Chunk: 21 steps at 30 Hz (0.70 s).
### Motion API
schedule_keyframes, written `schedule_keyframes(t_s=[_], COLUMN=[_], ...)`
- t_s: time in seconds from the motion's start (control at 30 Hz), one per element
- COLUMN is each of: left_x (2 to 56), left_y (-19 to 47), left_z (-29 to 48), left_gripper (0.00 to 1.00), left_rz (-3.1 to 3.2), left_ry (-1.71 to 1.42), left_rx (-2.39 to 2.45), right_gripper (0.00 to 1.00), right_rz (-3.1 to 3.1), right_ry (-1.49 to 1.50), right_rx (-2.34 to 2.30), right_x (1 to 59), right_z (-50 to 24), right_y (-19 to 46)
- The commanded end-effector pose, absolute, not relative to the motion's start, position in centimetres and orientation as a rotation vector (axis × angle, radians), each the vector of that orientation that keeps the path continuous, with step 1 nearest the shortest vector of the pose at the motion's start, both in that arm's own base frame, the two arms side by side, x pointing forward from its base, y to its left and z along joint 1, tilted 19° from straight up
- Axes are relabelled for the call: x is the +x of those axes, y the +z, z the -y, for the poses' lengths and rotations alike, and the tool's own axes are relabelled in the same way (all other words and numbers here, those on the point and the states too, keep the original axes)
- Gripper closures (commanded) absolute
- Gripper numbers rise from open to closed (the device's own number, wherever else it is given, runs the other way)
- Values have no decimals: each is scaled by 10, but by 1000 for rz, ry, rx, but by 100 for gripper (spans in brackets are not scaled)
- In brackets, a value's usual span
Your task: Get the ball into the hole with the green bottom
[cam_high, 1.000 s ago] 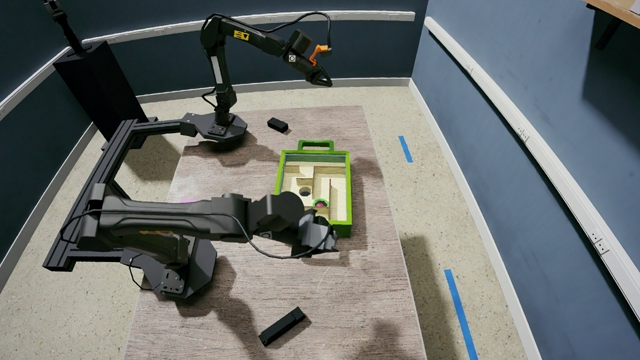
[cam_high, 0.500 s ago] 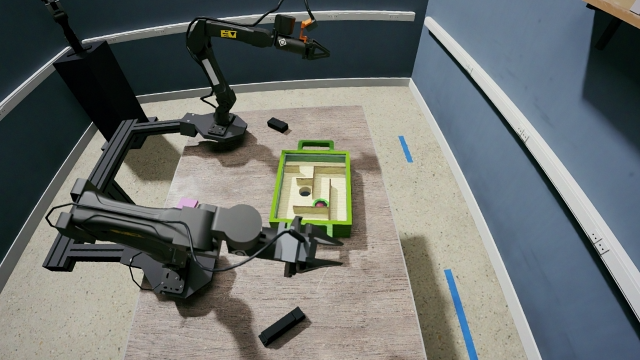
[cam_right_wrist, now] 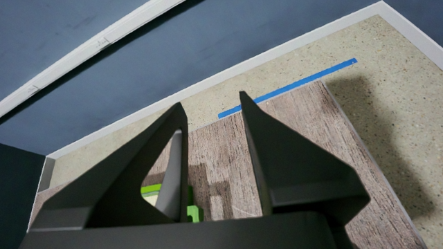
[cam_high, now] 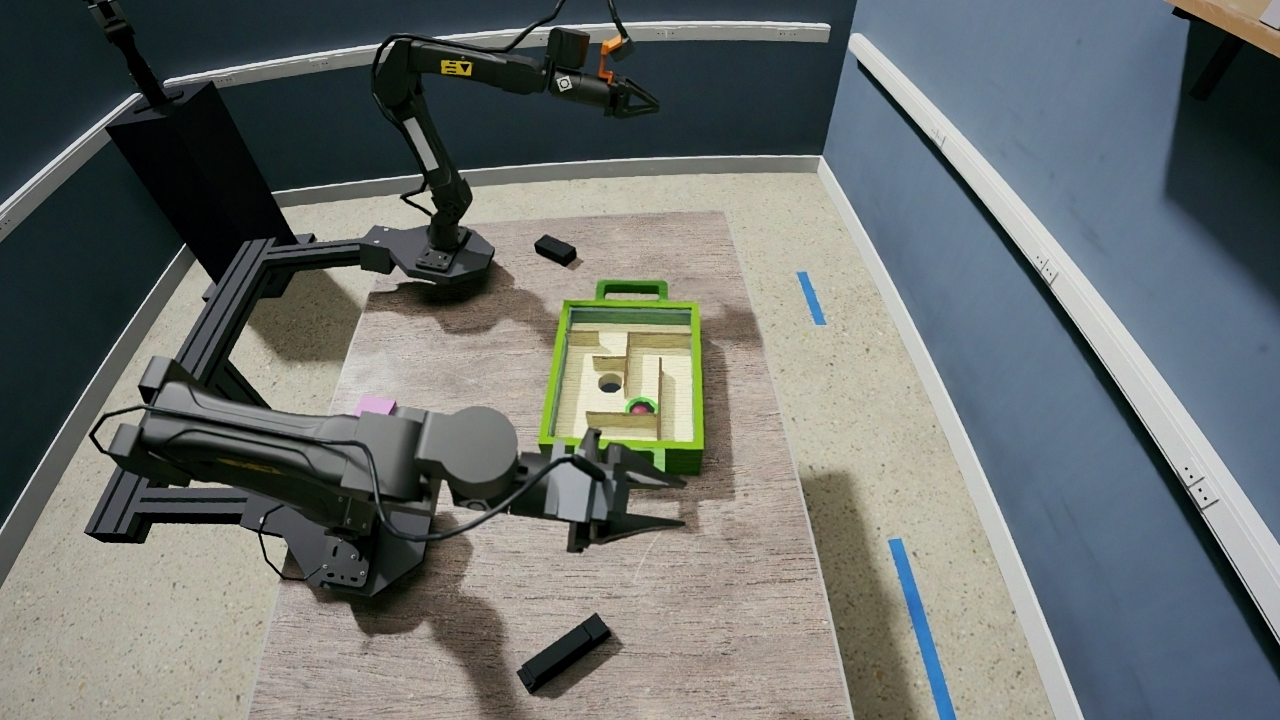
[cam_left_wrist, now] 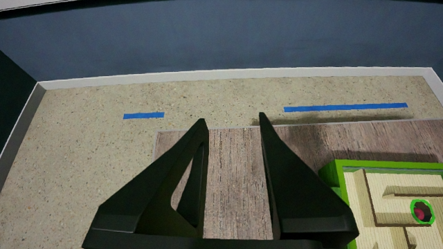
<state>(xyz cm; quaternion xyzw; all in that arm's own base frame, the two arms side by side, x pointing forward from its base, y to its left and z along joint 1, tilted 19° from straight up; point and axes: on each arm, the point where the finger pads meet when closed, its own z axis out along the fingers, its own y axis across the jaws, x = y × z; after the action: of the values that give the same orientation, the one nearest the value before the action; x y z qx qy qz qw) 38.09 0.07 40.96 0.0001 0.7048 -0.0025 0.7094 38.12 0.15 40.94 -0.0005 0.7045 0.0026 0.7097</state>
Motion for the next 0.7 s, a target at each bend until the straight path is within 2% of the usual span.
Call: schedule_keyframes(t_s=[0.0,0.67], left_x=[375,382], left_y=[435,416], left_z=[4,6], left_gripper=[64,64], left_rz=[-1513,-1549], left_ry=[-6,-9], left_rx=[13,20], right_gripper=[64,64], right_rz=[-1531,-1554], right_ry=[-11,-1], right_rx=[2,-14], right_x=[376,384], right_z=[2,-6], right_y=[427,412])
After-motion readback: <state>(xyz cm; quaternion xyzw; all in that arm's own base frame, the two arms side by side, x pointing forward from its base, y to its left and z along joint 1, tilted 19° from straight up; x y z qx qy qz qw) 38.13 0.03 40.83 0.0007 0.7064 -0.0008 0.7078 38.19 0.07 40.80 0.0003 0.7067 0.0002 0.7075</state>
